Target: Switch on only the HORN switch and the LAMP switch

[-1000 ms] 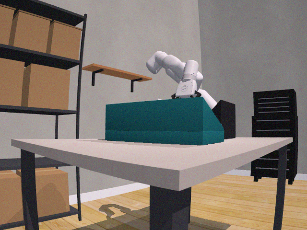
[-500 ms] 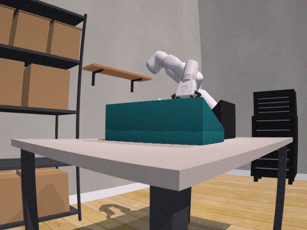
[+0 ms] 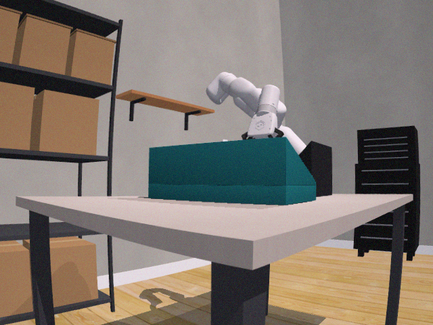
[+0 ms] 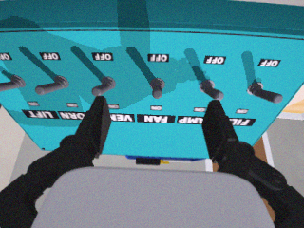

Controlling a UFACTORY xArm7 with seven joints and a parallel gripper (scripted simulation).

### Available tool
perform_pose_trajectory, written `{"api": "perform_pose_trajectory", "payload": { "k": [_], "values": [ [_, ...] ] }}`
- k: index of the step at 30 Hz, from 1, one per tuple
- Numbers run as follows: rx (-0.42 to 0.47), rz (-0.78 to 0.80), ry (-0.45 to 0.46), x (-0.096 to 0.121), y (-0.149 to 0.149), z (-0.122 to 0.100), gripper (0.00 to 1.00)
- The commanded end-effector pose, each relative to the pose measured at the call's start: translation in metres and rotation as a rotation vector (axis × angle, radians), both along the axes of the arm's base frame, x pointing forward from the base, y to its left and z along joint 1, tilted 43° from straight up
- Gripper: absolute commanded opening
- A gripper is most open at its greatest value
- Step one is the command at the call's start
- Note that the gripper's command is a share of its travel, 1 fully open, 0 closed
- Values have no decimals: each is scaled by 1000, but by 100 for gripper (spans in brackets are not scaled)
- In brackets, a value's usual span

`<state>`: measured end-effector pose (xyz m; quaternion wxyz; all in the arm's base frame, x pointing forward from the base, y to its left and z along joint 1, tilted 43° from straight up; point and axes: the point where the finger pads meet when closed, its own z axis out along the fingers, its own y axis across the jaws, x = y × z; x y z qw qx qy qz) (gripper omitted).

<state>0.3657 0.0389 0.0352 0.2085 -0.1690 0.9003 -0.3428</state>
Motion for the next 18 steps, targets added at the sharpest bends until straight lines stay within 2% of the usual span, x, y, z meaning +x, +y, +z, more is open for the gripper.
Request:
{"api": "perform_pose_trajectory", "payload": {
  "k": [1, 18],
  "values": [
    [1, 3, -2, 1, 1, 1, 100],
    [1, 3, -2, 3, -7, 8, 100]
  ]
}}
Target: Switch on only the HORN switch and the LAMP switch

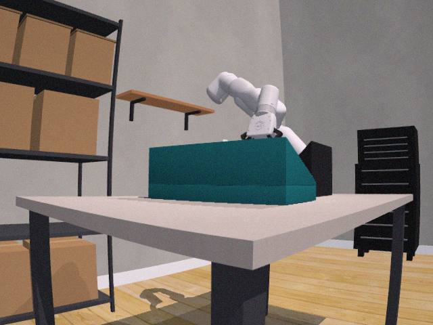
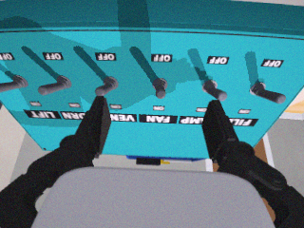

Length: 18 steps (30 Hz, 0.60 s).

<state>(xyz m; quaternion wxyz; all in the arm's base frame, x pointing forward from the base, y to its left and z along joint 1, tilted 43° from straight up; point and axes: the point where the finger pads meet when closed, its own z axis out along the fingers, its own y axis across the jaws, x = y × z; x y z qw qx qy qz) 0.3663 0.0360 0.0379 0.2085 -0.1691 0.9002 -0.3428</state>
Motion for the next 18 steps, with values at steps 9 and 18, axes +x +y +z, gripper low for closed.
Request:
{"api": "perform_pose_trajectory", "payload": {
  "k": [9, 18],
  "values": [
    [1, 2, -2, 6, -19, 21, 100],
    [1, 2, -2, 10, -40, 41, 100]
  ]
}}
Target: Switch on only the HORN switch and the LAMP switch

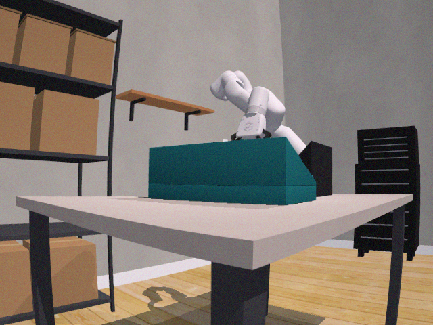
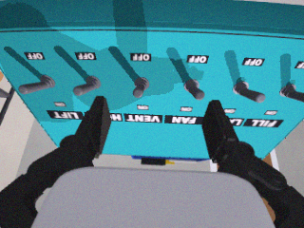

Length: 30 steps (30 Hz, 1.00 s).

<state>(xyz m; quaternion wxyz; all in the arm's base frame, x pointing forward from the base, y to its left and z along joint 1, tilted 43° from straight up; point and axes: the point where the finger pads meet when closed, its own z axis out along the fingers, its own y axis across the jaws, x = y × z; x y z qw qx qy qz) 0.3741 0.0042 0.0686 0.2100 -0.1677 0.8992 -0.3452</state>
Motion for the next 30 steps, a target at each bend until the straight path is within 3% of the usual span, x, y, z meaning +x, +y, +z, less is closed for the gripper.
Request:
{"api": "perform_pose_trajectory", "payload": {
  "k": [1, 30],
  "values": [
    [5, 4, 3, 3, -10, 12, 100],
    [5, 5, 3, 4, -15, 17, 100]
  ]
}}
